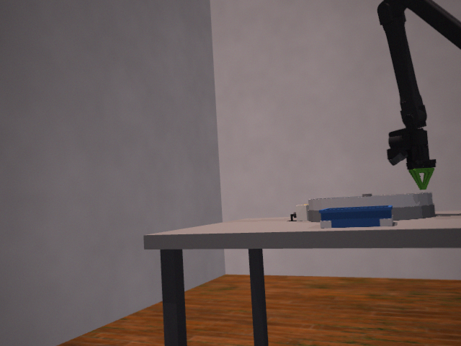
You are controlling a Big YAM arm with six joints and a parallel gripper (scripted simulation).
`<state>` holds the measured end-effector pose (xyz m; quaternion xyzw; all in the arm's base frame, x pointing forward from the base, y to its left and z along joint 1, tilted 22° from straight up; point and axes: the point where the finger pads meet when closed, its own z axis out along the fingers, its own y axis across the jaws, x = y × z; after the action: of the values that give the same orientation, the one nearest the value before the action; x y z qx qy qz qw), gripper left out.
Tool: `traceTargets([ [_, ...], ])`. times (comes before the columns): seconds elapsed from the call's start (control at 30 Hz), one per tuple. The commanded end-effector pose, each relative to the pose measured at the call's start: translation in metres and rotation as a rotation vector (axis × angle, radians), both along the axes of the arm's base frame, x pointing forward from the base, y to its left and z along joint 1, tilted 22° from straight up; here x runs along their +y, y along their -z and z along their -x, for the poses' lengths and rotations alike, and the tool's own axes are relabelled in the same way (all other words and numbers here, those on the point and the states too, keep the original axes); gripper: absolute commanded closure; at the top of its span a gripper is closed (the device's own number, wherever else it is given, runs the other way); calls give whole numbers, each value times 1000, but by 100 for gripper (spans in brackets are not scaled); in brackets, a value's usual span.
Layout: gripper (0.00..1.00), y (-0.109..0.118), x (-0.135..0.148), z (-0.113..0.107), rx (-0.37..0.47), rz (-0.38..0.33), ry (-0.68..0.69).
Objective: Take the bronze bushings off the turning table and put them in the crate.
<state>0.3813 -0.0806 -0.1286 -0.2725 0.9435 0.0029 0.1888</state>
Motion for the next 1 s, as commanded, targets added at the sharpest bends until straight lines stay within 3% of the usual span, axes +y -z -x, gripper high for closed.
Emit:
traceTargets([
  [0.0,87,-8,0,-5,-18,2,9],
  [0.47,87,-7,0,-5,-17,1,9],
  [0.73,87,10,6,-2,7,-5,1],
  [0.97,87,0,2,-9,-18,2,3],
])
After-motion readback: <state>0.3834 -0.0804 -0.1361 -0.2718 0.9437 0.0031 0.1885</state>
